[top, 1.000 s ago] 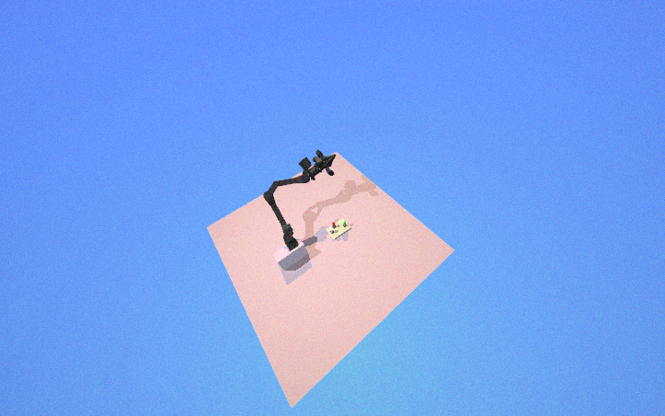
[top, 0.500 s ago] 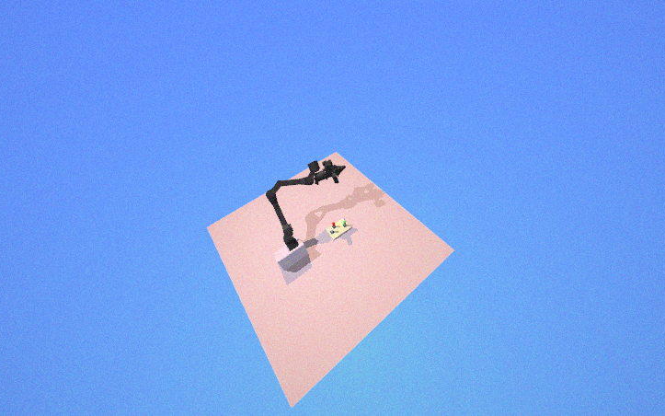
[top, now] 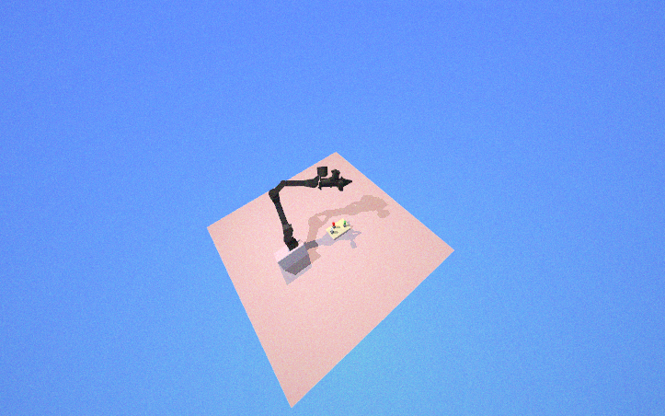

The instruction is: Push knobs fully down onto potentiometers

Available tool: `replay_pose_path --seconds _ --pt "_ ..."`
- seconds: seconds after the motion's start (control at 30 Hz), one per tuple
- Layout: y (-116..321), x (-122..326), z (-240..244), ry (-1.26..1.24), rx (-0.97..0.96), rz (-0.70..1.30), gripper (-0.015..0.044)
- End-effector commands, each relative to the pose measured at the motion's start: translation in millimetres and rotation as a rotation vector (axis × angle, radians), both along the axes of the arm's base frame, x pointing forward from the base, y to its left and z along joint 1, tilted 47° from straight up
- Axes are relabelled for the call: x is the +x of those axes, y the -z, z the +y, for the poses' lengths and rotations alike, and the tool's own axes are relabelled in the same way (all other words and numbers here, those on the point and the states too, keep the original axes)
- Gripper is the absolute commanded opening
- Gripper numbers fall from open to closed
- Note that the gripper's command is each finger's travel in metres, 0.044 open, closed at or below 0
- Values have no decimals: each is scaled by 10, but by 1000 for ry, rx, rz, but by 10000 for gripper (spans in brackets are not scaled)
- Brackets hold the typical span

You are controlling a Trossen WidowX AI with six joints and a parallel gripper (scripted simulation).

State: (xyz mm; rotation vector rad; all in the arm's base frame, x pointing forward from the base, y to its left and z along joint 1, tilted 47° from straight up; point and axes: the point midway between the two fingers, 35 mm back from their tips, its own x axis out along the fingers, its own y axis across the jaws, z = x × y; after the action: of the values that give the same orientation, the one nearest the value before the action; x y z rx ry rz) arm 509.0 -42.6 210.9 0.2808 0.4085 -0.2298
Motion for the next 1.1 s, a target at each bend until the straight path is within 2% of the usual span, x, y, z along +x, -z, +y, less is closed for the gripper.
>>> replay_pose_path --seconds 0.0,0.6,1.07 --pt "284 -62 7 -70 -47 107 0" --pt "1330 -598 42 -480 -179 532 0" --pt "1888 -1260 179 -892 -123 738 0"
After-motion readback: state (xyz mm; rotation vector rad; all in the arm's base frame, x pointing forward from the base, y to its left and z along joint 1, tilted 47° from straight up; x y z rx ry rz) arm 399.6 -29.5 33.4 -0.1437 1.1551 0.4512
